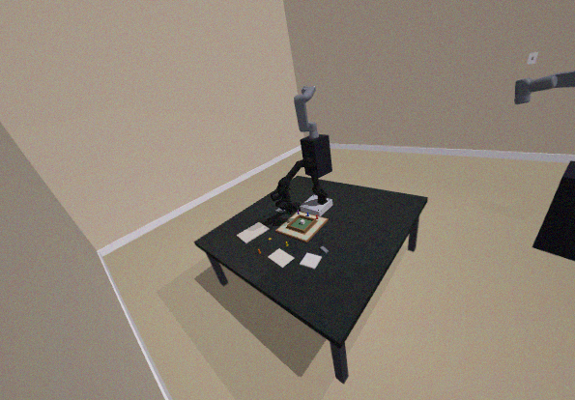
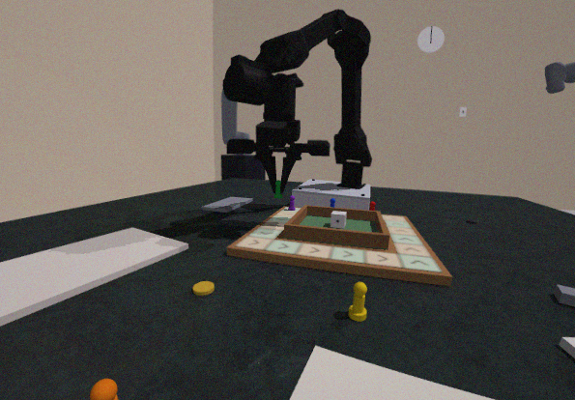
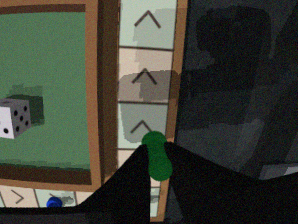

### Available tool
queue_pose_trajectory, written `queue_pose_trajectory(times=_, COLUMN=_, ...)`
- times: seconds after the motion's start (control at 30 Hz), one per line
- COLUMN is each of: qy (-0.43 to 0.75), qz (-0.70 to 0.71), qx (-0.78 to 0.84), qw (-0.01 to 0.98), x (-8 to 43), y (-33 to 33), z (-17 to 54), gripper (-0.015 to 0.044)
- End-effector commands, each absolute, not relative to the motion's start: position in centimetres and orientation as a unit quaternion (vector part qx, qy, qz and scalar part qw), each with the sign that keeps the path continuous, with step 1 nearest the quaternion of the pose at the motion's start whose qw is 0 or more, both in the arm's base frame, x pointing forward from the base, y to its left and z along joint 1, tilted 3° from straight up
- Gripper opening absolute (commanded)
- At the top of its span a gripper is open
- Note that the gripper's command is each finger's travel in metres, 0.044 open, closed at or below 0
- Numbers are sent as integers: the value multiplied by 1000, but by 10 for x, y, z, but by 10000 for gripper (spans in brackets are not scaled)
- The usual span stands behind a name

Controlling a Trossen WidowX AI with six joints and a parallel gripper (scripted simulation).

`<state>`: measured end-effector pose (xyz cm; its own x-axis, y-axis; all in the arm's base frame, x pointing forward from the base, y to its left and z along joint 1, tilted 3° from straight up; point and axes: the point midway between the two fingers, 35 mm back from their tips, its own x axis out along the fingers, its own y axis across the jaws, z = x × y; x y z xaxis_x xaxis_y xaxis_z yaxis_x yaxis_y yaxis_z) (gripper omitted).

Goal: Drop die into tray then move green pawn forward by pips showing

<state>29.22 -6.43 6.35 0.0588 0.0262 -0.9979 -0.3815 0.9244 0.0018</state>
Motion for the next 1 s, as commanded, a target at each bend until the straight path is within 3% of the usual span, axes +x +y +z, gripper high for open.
queue_pose_trajectory(times=0.0, qy=668, qz=143, qx=-132, qw=718, x=292, y=-64, z=89, gripper=0)
queue_pose_trajectory(times=0.43, qy=668, qz=143, qx=-132, qw=718, x=281, y=-62, z=144, gripper=0)
queue_pose_trajectory(times=0.97, qy=666, qz=143, qx=-132, qw=720, x=352, y=-50, z=119, gripper=0)
